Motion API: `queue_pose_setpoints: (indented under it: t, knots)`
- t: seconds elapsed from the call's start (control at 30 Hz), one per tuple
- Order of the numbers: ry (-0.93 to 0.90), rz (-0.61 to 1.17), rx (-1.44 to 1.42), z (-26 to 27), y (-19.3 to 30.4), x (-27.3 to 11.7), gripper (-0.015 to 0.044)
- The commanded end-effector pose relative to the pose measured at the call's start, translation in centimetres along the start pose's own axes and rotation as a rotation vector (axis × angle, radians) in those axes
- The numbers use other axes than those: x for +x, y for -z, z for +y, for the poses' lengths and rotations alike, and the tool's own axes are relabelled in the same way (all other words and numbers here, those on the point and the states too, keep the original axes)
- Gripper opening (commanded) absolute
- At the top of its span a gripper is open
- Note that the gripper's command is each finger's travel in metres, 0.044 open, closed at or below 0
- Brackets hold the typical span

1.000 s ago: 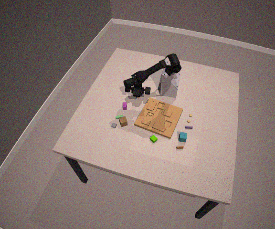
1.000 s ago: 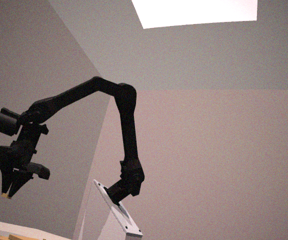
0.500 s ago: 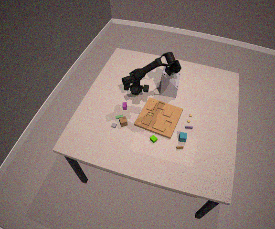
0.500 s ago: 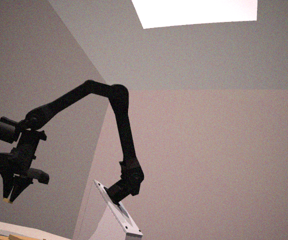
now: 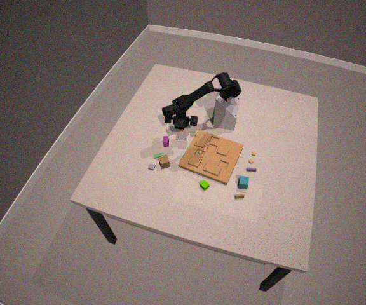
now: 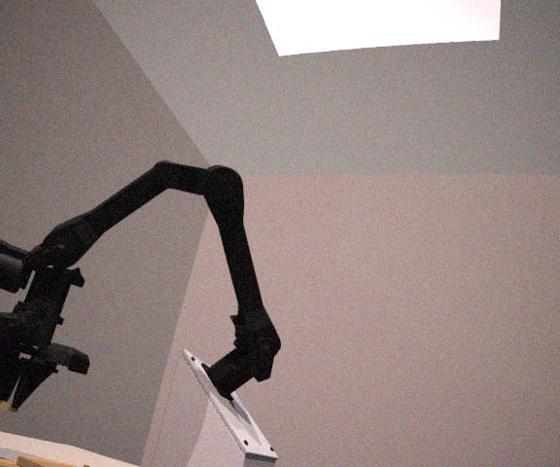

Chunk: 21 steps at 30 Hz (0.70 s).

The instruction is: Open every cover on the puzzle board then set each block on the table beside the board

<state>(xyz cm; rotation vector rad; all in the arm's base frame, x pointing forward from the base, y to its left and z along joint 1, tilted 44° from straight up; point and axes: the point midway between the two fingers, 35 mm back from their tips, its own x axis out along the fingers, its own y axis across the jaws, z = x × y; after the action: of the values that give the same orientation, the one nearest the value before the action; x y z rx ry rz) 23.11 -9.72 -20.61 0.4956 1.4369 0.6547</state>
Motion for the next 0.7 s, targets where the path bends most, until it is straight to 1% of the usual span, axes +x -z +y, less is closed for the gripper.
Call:
queue_pose_setpoints:
  t: [0.0, 0.67]
  knots:
    - [-0.004, -0.003, 0.006, 0.1, 0.0, 0.9, 0.0080]
    - [-0.006, -0.004, 0.006, 0.2, -0.1, 4.2, 0.0080]
